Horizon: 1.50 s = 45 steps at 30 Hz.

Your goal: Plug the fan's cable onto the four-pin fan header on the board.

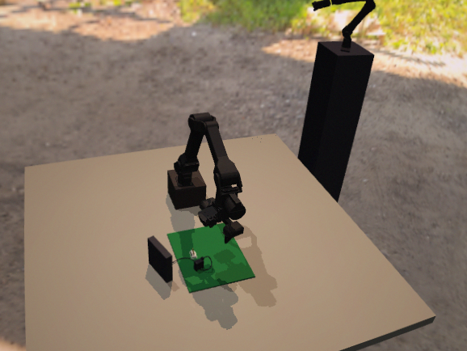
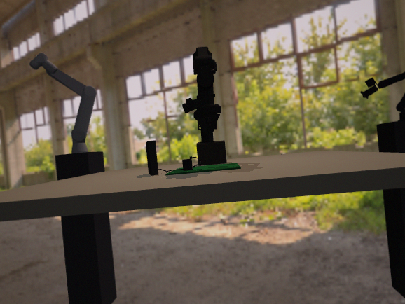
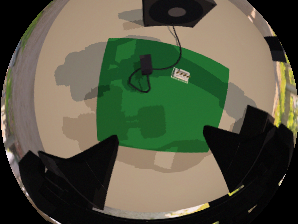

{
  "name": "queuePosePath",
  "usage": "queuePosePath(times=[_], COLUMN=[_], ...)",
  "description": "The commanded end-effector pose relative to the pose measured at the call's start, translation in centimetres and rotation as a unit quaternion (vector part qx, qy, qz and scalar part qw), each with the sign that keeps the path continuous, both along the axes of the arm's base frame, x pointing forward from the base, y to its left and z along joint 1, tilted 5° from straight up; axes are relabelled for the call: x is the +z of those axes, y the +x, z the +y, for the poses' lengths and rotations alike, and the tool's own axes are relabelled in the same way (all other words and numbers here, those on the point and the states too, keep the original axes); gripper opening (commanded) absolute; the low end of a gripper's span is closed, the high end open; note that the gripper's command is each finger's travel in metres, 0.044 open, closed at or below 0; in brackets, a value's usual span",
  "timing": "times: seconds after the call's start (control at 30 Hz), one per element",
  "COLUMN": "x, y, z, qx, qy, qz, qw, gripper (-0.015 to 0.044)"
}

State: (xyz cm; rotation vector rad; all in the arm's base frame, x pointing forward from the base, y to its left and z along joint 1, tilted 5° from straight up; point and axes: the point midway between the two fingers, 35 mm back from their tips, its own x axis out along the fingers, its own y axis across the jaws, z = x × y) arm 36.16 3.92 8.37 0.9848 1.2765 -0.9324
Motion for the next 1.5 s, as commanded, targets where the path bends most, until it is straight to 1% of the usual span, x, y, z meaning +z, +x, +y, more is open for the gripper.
queuePosePath(times=[0.0,0.07,0.1,0.23,0.33,0.43,0.57,0.73,0.9,1.1,1.3,1.47], x=[-0.2,-0.2,-0.1,0.4,0.8,1.2,1.8,2.5,3.0,3.5,4.0,4.4], y=[-0.1,-0.1,0.0,0.5,0.8,1.2,1.6,2.1,2.3,2.6,2.8,3.0], z=[0.1,0.1,0.0,-0.9,-1.6,-2.4,-3.4,-4.6,-5.5,-6.6,-7.5,-8.4], qx=[-0.002,0.005,0.027,0.198,0.329,0.453,0.606,0.766,0.846,0.922,0.972,0.993], qy=[-0.005,-0.005,-0.006,-0.015,-0.022,-0.029,-0.039,-0.051,-0.059,-0.068,-0.077,-0.083], qz=[0.005,0.005,0.005,0.006,0.006,0.005,0.002,-0.002,-0.004,-0.007,-0.009,-0.010], qw=[1.000,1.000,1.000,0.980,0.944,0.891,0.795,0.641,0.530,0.382,0.222,0.084], gripper=[0.0440,0.0440,0.0440,0.0440,0.0440,0.0440,0.0440,0.0440,0.0440,0.0440,0.0440,0.0440])
